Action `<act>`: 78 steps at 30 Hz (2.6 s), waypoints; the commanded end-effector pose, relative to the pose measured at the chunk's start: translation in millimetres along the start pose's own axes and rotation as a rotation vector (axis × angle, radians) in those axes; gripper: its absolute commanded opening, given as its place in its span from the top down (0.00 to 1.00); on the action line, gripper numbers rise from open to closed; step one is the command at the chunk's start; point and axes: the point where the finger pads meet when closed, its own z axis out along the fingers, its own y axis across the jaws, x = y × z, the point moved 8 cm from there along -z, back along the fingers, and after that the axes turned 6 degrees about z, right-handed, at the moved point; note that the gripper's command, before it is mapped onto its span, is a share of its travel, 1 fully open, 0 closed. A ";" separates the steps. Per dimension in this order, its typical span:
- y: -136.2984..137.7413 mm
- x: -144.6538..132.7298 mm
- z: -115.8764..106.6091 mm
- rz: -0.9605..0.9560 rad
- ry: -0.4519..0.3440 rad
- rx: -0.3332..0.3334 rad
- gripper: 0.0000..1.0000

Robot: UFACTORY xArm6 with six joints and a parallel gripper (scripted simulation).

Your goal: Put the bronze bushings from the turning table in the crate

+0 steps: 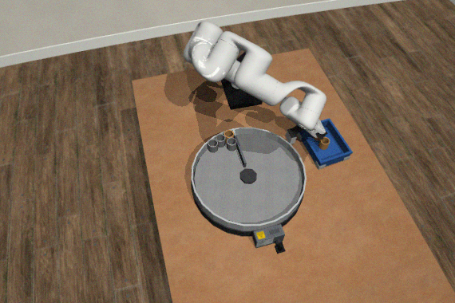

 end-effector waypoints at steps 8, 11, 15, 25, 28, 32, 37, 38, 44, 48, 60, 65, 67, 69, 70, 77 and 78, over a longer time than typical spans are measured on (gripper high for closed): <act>2.0 -28.3 -33.5 -0.001 -0.002 0.003 0.88; 2.7 -34.2 -40.7 -0.001 -0.002 0.003 0.88; 3.6 -42.0 -50.1 -0.001 -0.002 0.003 0.88; 4.6 -51.3 -61.2 -0.001 -0.002 0.003 0.88; 4.6 -51.3 -61.2 -0.001 -0.002 0.003 0.88; 4.6 -51.3 -61.2 -0.001 -0.002 0.003 0.88; 4.6 -51.3 -61.2 -0.001 -0.002 0.003 0.88; 4.6 -51.3 -61.2 -0.001 -0.002 0.003 0.88; 4.6 -51.3 -61.2 -0.001 -0.002 0.003 0.88; 4.6 -51.3 -61.2 -0.001 -0.002 0.003 0.88; 4.6 -51.3 -61.2 -0.001 -0.002 0.003 0.88; 4.6 -51.3 -61.2 -0.001 -0.002 0.003 0.88; 4.6 -51.3 -61.2 -0.001 -0.002 0.003 0.88; 4.6 -51.3 -61.2 -0.001 -0.002 0.003 0.88; 4.6 -51.3 -61.2 -0.001 -0.002 0.003 0.88; 3.3 -13.1 -92.2 -0.001 -0.002 0.003 0.90; 2.8 -9.0 -95.9 -0.001 -0.002 0.003 0.90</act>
